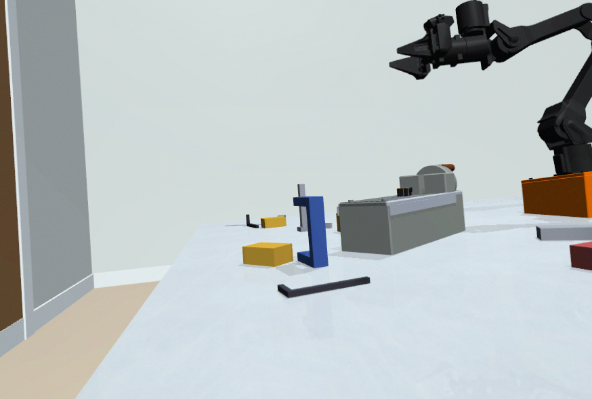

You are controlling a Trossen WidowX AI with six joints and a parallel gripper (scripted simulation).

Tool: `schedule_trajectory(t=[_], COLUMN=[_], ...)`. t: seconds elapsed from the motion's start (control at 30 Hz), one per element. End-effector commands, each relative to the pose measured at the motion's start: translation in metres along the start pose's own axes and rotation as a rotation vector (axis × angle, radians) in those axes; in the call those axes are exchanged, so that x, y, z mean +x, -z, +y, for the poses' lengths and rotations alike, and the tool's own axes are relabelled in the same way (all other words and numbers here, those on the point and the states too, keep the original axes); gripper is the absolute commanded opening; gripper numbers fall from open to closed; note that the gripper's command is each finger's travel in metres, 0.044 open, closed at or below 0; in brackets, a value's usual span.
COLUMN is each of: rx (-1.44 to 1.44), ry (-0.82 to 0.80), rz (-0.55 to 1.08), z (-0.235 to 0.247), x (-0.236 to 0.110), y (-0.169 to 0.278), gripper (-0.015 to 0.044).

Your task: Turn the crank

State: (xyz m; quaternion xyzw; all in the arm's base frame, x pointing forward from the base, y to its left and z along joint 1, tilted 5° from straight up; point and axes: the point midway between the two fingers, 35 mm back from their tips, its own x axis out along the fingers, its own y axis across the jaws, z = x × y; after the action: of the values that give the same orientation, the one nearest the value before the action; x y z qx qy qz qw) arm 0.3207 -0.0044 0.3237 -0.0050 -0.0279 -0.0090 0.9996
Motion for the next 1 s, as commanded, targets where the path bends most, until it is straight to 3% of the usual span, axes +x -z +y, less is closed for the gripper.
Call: schedule_trajectory(t=[0.0, 0.5, 0.97], rx=[0.001, 0.029, -0.072], ry=[-0.002, -0.176, -0.299], rz=[0.005, 0.441, 0.857], z=[0.001, 0.084, 0.172], x=[0.001, 0.042, 0.034], y=[0.001, 0.074, 0.152], gripper=[0.0426, 0.044, 0.044])
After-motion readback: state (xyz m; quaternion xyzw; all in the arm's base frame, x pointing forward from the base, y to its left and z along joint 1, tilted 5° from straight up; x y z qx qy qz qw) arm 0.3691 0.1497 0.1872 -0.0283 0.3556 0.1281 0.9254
